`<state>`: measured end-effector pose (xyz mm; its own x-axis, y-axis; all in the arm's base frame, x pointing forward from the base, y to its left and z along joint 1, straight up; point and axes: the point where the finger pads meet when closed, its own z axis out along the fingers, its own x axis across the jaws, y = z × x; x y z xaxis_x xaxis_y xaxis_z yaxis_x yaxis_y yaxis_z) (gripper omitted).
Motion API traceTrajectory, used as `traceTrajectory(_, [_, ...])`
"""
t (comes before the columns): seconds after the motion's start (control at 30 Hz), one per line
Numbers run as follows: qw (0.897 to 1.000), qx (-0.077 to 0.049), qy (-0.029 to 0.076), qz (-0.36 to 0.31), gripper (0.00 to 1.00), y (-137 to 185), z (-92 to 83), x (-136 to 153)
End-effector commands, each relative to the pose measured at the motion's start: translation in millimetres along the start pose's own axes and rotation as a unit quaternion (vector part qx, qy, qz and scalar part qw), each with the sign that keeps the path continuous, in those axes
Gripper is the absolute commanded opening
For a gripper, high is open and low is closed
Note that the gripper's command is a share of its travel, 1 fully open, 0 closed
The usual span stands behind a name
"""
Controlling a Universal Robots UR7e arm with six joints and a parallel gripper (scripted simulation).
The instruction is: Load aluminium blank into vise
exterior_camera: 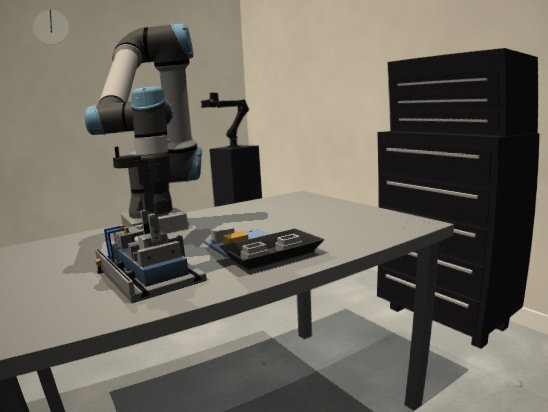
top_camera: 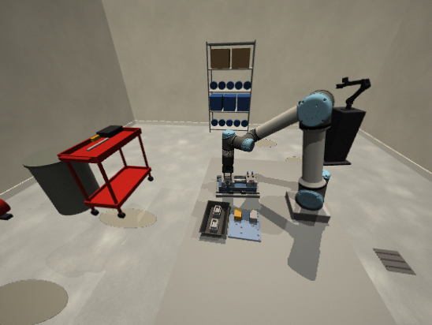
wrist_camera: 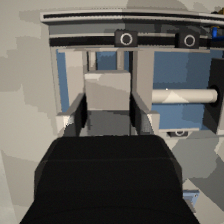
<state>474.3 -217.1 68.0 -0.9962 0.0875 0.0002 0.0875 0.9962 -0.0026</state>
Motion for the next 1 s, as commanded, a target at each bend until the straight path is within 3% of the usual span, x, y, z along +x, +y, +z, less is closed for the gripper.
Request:
traceTrajectory(0.0, [1.0, 0.0, -0.001, 0.0, 0.0, -0.2, -0.6, -0.4])
traceTrajectory(0.23, [1.0, 0.0, -0.001, 0.0, 0.0, -0.2, -0.6, -0.4])
traceTrajectory(0.27, [1.0, 0.0, -0.001, 0.0, 1.0, -0.2, -0.6, -0.4])
traceTrajectory(0.97, [1.0, 0.0, -0.001, 0.0, 1.0, -0.2, -0.6, -0.4])
